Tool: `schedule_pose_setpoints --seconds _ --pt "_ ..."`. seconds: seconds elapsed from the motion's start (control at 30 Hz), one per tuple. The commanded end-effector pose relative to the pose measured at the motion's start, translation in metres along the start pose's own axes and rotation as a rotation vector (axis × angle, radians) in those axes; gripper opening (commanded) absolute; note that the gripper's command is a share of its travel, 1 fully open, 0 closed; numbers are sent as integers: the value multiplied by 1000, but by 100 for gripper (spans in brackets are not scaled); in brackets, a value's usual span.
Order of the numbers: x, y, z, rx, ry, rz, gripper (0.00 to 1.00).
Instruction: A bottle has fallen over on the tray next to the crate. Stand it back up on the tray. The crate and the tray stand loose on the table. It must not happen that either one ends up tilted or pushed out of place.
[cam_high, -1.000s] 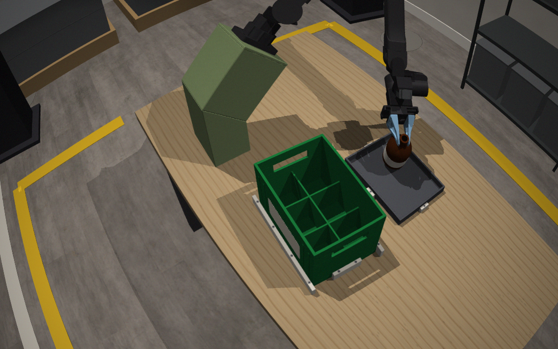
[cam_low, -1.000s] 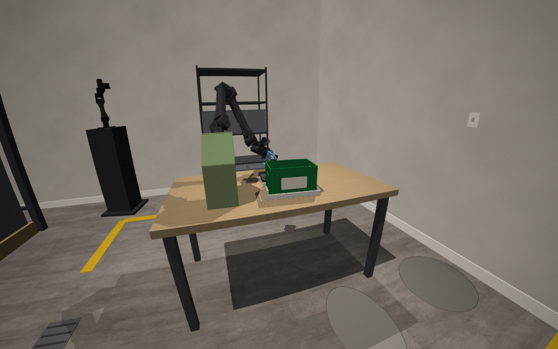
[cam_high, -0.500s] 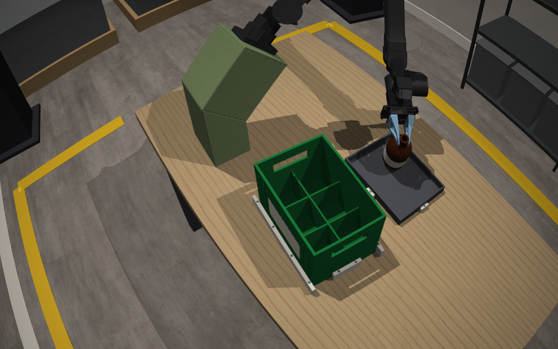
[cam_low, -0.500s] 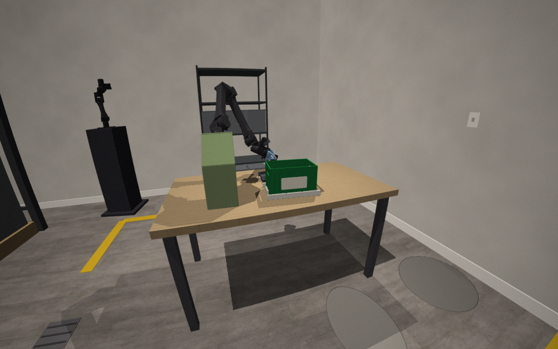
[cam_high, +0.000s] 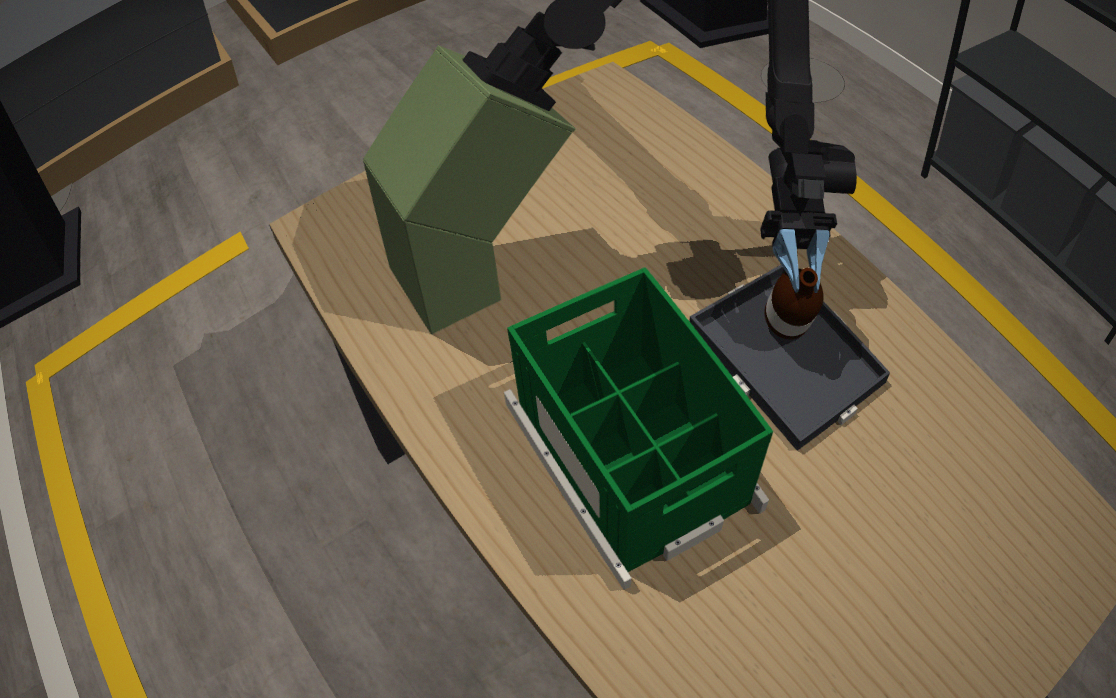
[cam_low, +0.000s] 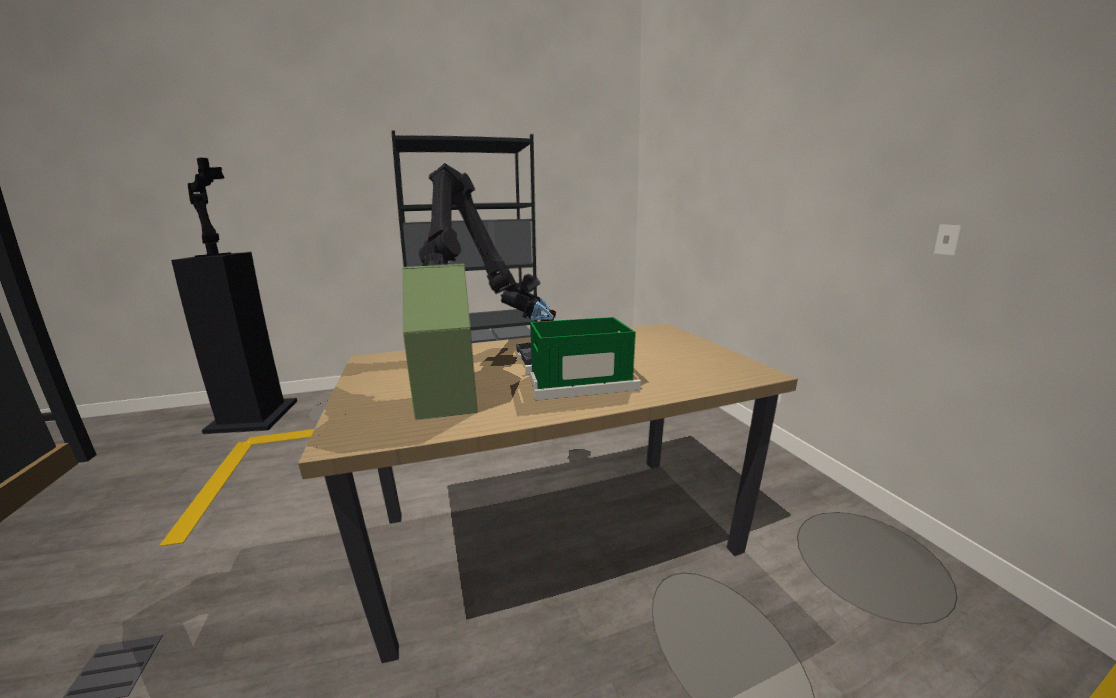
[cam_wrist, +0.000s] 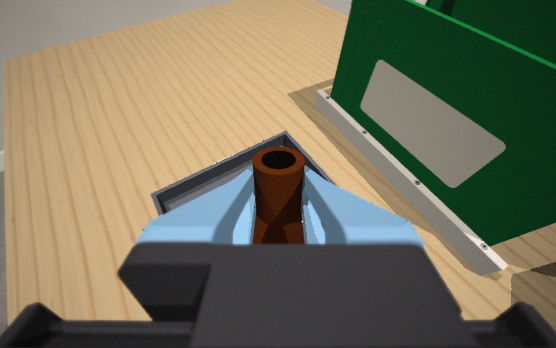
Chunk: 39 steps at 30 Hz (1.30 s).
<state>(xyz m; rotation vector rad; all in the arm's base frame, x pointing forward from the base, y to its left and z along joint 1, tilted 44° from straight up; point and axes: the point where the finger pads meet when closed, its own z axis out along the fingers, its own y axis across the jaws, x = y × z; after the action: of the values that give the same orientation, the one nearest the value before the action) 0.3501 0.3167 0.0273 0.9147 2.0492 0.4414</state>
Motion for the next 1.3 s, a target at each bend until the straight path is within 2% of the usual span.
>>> schedule_pose_setpoints --seconds 0.0,1.27 --pt "-1 10 -2 -21 -10 23 0" --pt "0 9 -1 -19 -11 22 0"
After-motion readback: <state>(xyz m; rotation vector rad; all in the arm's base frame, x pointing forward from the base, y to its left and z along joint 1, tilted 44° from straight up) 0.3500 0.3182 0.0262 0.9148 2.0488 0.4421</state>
